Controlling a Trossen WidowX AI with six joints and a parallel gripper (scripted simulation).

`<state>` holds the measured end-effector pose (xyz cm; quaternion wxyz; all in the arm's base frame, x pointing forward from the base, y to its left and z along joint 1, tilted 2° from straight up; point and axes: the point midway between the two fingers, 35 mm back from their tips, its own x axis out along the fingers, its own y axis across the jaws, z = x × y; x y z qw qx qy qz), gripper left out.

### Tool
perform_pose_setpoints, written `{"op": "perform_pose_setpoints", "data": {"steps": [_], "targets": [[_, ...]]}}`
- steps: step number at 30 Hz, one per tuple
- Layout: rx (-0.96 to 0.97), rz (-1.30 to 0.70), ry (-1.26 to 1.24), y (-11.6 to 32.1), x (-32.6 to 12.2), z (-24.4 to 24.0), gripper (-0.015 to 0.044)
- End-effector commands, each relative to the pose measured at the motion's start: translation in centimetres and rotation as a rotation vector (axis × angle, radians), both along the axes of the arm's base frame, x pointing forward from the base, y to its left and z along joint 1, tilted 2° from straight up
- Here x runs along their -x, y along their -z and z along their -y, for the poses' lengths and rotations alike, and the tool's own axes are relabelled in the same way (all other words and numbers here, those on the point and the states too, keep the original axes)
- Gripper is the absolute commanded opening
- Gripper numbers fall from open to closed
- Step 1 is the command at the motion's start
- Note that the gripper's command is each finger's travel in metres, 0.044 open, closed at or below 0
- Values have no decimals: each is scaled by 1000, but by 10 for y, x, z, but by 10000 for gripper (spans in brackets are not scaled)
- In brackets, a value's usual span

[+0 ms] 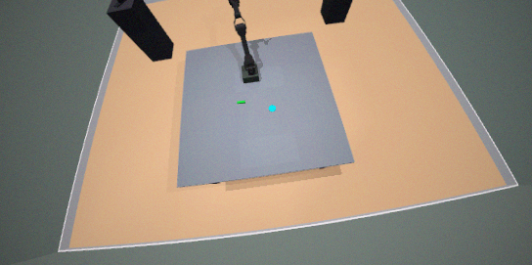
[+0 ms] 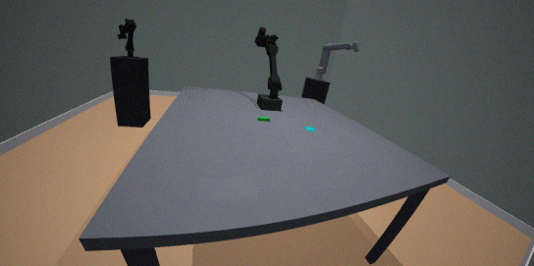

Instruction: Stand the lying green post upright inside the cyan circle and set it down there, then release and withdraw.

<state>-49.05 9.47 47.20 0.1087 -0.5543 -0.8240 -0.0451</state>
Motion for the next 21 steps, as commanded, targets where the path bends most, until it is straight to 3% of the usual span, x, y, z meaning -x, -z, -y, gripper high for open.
{"op": "perform_pose_setpoints", "data": {"steps": [1, 7, 21], "targets": [[-5, 6, -5, 0, 0, 1, 374], [-171, 273, -149, 6, 17, 65, 233], [-805, 905, -452, 45, 7, 268, 233]]}}
